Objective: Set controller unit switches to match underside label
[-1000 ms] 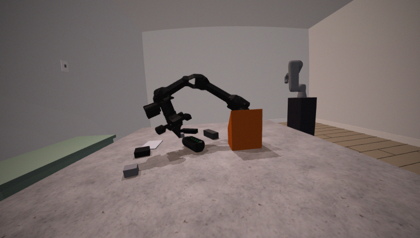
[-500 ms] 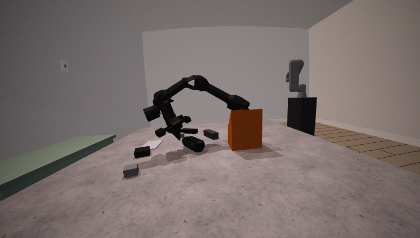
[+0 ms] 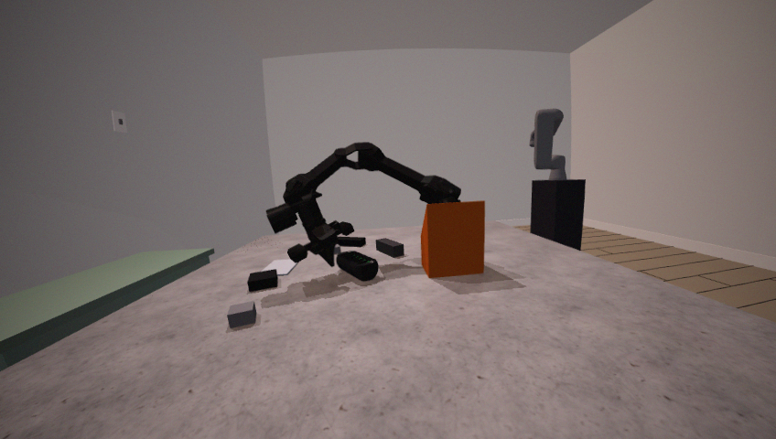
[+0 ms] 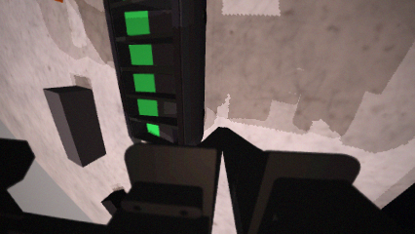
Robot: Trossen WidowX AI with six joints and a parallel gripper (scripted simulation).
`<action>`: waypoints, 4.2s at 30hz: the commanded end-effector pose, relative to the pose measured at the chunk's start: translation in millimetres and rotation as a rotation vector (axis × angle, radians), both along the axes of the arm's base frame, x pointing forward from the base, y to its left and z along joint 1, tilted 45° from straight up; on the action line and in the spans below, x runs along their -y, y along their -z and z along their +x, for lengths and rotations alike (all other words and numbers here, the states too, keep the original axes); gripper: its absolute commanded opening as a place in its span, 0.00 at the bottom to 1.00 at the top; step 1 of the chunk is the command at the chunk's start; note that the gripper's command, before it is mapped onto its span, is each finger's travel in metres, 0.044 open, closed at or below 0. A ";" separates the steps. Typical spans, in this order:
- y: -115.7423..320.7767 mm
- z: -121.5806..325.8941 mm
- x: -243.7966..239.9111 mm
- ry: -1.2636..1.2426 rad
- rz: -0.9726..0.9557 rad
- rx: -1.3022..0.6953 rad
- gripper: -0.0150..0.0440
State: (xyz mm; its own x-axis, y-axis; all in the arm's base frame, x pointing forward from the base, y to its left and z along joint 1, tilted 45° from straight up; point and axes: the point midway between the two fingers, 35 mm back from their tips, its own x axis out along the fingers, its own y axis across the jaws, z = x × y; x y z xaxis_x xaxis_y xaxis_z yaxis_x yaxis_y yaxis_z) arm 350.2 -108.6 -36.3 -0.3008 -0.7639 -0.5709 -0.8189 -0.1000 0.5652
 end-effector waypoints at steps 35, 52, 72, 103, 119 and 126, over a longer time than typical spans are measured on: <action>7.0 -10.6 14.7 -0.006 -0.004 -0.008 0.25; 3.1 -20.9 18.1 -0.006 -0.005 -0.008 0.25; -4.4 -38.3 24.6 -0.006 -0.005 -0.009 0.25; -33.7 -5.3 -25.3 0.005 0.014 0.017 0.39; -84.0 -65.2 -15.9 0.067 0.211 0.299 1.00; -89.4 -79.9 -15.5 0.069 0.250 0.363 1.00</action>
State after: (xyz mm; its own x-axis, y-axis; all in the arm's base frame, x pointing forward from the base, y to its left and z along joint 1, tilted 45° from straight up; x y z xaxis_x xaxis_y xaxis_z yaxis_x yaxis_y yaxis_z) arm 276.4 -93.8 52.7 -0.1148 -0.5917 -0.7979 -0.9636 -0.1290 0.2343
